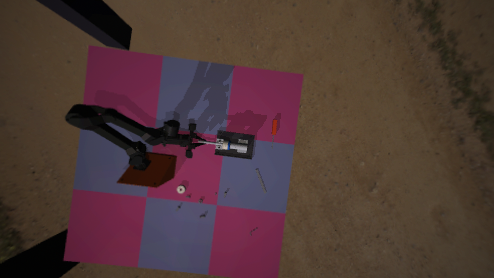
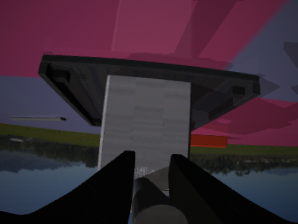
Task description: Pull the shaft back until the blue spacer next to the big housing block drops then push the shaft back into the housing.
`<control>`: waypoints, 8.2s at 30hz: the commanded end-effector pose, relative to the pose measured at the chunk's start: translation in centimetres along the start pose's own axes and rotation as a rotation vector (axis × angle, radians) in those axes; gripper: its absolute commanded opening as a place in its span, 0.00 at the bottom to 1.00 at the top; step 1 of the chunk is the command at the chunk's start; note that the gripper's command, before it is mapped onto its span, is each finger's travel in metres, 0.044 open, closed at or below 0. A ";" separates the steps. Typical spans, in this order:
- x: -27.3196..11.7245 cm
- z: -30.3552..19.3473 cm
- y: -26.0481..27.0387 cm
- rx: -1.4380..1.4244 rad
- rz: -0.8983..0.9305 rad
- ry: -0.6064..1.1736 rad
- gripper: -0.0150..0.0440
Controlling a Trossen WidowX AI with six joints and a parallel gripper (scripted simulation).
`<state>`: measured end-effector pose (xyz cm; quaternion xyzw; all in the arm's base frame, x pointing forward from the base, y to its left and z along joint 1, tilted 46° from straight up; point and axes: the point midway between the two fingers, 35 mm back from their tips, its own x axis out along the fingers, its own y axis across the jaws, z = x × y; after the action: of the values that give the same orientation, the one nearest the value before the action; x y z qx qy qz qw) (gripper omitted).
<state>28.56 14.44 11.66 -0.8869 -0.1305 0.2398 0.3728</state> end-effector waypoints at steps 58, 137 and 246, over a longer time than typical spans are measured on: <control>-0.5 0.3 0.0 0.004 0.000 0.000 0.25; -1.1 0.6 0.0 0.004 0.001 0.000 0.25; 0.5 -0.3 0.0 0.003 0.000 0.001 0.25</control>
<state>28.96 14.48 11.71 -0.8852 -0.1312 0.2398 0.3764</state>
